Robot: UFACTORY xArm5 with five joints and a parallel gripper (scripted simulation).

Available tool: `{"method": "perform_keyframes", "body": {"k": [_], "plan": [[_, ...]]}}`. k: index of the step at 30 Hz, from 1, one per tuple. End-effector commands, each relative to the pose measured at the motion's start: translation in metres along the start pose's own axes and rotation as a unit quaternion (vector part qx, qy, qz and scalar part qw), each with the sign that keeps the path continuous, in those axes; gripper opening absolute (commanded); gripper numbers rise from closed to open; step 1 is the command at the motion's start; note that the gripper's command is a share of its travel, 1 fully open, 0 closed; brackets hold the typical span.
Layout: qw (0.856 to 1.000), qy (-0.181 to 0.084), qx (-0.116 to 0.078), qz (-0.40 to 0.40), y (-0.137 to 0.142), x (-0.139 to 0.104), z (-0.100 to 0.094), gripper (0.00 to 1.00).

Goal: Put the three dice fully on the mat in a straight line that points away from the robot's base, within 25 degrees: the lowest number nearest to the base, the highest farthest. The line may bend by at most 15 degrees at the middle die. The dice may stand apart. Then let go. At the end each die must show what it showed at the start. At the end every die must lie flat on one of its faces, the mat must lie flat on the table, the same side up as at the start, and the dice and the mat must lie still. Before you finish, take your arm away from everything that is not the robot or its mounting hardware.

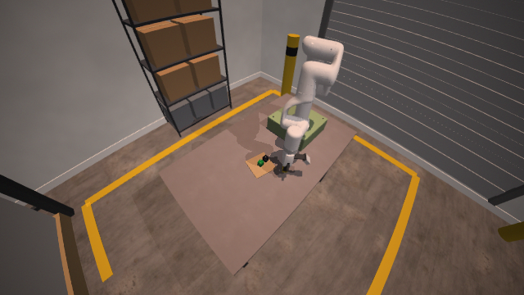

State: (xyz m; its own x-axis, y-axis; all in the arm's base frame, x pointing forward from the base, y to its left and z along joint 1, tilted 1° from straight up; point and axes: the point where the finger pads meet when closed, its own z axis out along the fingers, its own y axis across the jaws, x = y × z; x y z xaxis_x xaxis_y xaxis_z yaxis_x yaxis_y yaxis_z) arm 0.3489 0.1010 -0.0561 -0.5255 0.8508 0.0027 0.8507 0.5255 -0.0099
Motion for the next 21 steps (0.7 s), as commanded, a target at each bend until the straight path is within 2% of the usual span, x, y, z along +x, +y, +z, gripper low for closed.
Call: {"method": "perform_keyframes", "body": {"k": [1,14,21], "plan": [[1.0,0.0,-0.001,0.0,0.001,0.0,0.003,0.47],[1.0,0.0,-0.001,0.0,0.001,0.0,0.026,0.47],[1.0,0.0,-0.001,0.0,0.001,0.0,0.03,0.47]]}}
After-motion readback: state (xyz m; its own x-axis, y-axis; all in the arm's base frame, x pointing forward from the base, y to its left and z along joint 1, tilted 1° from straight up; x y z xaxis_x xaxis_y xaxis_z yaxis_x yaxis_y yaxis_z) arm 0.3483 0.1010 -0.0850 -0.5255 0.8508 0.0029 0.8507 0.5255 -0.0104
